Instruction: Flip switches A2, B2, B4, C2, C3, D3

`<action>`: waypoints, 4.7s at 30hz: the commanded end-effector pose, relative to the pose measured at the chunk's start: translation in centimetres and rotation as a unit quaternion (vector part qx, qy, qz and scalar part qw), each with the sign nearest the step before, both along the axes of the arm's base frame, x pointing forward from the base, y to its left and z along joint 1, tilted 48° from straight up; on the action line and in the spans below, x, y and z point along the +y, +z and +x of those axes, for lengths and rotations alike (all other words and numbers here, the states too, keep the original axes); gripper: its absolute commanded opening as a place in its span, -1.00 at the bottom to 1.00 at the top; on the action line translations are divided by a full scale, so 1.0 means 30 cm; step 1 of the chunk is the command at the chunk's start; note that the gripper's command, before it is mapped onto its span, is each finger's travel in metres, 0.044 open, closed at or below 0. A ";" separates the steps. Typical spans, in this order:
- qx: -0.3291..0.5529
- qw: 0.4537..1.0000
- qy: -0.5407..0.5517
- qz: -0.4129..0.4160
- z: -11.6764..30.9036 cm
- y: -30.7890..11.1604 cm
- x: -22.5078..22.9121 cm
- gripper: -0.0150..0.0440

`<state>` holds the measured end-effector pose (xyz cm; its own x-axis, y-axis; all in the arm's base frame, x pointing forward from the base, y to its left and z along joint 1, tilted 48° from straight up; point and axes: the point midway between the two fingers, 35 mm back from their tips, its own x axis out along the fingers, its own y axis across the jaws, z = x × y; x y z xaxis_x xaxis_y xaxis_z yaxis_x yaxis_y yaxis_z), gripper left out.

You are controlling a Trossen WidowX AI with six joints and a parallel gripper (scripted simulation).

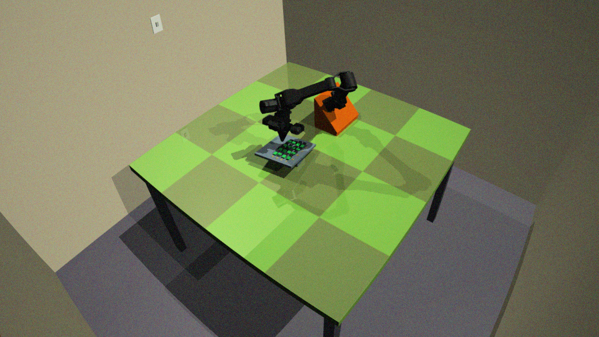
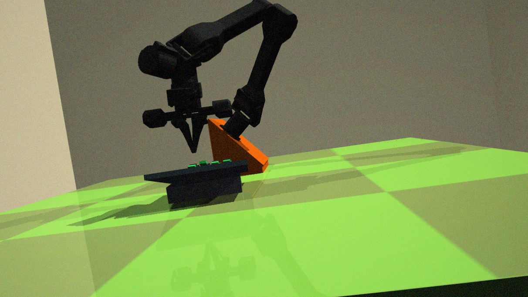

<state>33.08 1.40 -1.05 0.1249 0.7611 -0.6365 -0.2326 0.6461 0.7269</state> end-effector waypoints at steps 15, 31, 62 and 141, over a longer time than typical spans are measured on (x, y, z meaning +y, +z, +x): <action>0.001 1.000 -0.002 0.003 0.005 -0.054 0.063 -0.49; 0.001 1.000 -0.002 0.003 0.005 -0.056 0.066 -0.49; 0.001 1.000 -0.002 0.003 0.006 -0.063 0.074 -0.49; 0.019 1.000 0.017 -0.002 -0.094 0.040 0.161 -0.49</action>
<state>30.36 6.11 0.24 0.0766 0.7596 -0.6459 -0.2314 0.6437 0.7295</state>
